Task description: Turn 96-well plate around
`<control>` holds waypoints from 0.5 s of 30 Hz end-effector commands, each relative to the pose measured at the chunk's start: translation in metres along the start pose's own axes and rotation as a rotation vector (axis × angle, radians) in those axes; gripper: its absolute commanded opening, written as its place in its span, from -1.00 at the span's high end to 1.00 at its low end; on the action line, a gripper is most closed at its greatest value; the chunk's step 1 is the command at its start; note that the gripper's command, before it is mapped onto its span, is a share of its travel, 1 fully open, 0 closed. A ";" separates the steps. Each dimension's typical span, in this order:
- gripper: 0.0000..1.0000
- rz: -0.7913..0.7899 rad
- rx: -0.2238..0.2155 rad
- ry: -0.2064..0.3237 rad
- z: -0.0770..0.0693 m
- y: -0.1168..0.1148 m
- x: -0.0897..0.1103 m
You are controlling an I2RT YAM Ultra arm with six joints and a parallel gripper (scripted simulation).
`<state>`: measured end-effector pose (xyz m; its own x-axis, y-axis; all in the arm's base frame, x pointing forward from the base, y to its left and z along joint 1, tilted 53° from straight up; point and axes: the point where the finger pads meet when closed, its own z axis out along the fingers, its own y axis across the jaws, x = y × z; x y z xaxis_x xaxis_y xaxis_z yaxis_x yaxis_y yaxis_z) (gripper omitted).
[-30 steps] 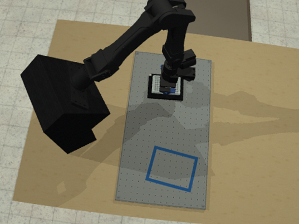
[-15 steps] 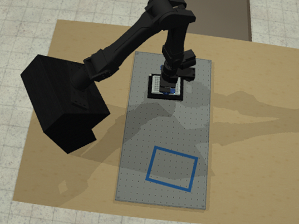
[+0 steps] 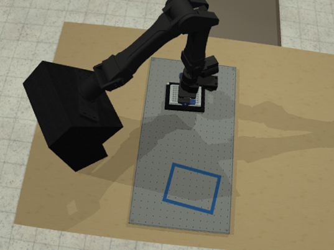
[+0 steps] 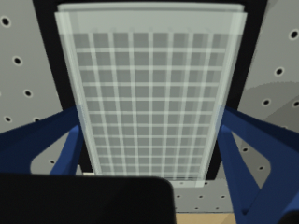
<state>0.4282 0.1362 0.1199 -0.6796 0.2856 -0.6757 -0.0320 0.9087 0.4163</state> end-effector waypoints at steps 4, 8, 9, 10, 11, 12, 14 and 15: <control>1.00 0.000 -0.004 -0.011 -0.001 0.002 -0.004; 1.00 0.000 -0.004 -0.011 -0.001 0.002 -0.004; 1.00 0.000 -0.004 -0.011 0.000 0.002 -0.004; 1.00 0.000 -0.004 -0.011 0.000 0.002 -0.004; 1.00 0.000 -0.004 -0.011 0.000 0.002 -0.004; 1.00 0.000 -0.004 -0.011 0.000 0.002 -0.004; 1.00 0.000 -0.004 -0.011 0.000 0.002 -0.004; 1.00 0.000 -0.004 -0.011 0.001 0.002 -0.004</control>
<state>0.4299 0.1370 0.1187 -0.6792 0.2857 -0.6761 -0.0323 0.9086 0.4164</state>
